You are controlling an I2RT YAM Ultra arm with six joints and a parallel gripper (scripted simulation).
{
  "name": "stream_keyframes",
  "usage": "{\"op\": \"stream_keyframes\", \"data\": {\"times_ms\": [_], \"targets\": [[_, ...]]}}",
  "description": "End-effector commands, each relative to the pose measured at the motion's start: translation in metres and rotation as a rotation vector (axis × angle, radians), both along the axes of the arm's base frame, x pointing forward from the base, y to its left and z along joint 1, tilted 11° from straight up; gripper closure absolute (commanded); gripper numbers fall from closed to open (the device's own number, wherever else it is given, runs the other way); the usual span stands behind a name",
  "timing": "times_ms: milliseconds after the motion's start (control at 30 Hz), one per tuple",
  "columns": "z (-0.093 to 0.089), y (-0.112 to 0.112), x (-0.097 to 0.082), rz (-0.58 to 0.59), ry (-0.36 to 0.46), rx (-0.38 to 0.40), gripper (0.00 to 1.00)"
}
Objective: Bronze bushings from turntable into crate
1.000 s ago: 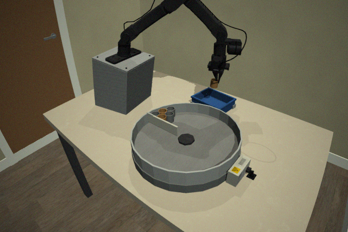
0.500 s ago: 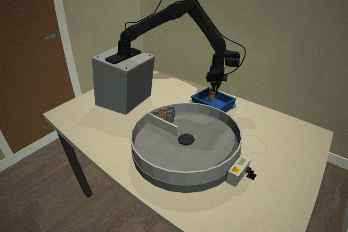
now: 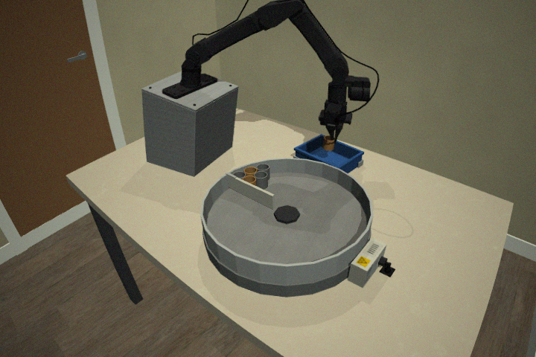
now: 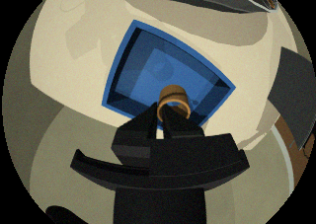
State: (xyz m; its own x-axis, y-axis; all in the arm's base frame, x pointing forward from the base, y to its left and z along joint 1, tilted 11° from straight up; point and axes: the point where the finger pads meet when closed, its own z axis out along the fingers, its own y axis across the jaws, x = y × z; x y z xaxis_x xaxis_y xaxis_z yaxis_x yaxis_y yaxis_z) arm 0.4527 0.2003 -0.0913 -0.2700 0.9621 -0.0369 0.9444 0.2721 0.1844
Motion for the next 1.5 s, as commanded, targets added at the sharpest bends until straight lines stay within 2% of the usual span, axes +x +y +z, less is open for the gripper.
{"op": "stream_keyframes", "data": {"times_ms": [0,633,800,900,1467], "targets": [[0.013,-0.001,0.012,-0.004,-0.029,0.004,1.0],[0.013,-0.001,0.012,-0.004,-0.029,0.004,1.0],[0.006,-0.001,0.011,-0.003,-0.016,-0.003,1.0],[0.024,0.003,0.018,-0.003,-0.049,0.013,1.0],[0.023,0.003,0.018,-0.003,-0.049,0.012,1.0]]}}
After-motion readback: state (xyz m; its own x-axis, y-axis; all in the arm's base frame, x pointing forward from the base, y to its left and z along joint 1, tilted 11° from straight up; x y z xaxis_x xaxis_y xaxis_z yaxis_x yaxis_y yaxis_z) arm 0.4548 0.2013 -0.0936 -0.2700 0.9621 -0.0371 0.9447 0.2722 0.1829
